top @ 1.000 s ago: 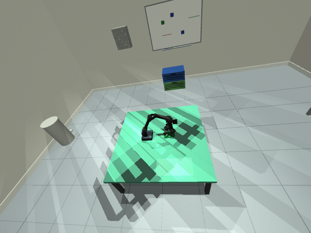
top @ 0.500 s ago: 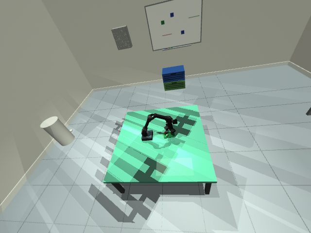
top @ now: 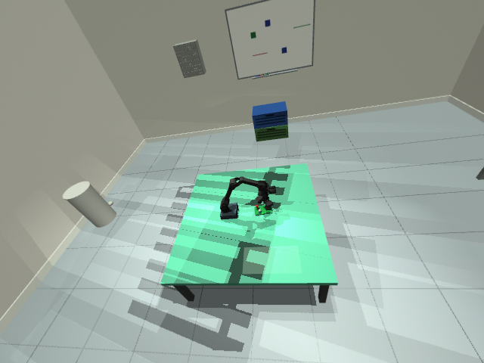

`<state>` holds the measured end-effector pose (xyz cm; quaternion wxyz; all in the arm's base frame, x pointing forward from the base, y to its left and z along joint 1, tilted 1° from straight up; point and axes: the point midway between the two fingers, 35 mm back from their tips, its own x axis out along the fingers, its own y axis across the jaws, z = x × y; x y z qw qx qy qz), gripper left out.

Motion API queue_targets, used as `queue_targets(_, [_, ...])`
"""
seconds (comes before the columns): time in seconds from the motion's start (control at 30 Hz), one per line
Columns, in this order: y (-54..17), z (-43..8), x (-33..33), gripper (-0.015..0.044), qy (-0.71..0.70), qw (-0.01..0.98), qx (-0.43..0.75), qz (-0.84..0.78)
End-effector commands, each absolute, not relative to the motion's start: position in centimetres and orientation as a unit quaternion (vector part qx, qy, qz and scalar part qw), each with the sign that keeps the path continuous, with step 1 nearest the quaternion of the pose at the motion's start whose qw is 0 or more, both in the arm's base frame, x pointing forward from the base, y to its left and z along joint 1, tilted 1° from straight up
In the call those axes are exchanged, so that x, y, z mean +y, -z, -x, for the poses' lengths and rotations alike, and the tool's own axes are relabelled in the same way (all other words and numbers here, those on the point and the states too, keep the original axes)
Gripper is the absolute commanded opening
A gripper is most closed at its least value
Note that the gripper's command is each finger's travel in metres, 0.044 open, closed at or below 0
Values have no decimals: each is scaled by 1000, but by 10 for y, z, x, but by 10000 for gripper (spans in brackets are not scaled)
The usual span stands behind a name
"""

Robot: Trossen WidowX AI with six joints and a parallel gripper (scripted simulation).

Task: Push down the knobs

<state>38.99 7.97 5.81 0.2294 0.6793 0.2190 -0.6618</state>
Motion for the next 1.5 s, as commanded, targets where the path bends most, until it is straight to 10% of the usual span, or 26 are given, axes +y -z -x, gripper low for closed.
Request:
queue_targets(0.0, [-55, -390, 80, 0, 663, 227, 218, -680])
queue_targets(1.47, [-48, -390, 80, 0, 663, 227, 218, -680])
